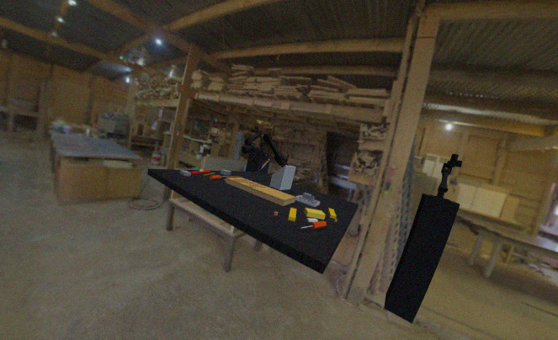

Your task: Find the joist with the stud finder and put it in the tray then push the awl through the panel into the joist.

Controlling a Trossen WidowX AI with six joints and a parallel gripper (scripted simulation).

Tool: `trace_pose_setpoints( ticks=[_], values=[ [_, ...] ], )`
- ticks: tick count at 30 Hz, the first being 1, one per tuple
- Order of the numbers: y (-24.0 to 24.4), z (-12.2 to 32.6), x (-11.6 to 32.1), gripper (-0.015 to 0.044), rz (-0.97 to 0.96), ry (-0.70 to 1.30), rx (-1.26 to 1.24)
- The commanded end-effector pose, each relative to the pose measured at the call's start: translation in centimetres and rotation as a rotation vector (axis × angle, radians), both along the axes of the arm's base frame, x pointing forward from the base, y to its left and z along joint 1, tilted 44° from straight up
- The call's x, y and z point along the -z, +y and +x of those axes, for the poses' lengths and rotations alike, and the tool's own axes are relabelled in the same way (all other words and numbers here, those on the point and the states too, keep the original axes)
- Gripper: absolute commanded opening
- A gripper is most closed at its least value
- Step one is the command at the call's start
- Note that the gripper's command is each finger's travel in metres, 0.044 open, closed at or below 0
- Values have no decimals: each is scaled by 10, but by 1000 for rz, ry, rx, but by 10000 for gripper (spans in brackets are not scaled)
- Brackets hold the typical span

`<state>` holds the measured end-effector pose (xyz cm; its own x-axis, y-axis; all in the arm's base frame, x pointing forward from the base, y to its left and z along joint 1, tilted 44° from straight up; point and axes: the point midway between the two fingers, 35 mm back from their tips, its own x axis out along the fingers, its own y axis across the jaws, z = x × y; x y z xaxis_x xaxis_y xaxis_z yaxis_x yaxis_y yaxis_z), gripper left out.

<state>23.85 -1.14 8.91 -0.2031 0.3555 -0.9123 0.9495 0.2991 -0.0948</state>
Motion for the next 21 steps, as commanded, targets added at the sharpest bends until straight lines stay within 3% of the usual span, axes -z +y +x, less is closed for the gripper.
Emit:
trace_pose_setpoints(
  ticks=[1, 7, 21],
  values=[
    [3, 15, -17, 0, 107, 10, 149],
    [4, 28, -31, 0, 191, 16, 262],
    [35, 74, 41, 0, 218, -12, 238]
  ],
)
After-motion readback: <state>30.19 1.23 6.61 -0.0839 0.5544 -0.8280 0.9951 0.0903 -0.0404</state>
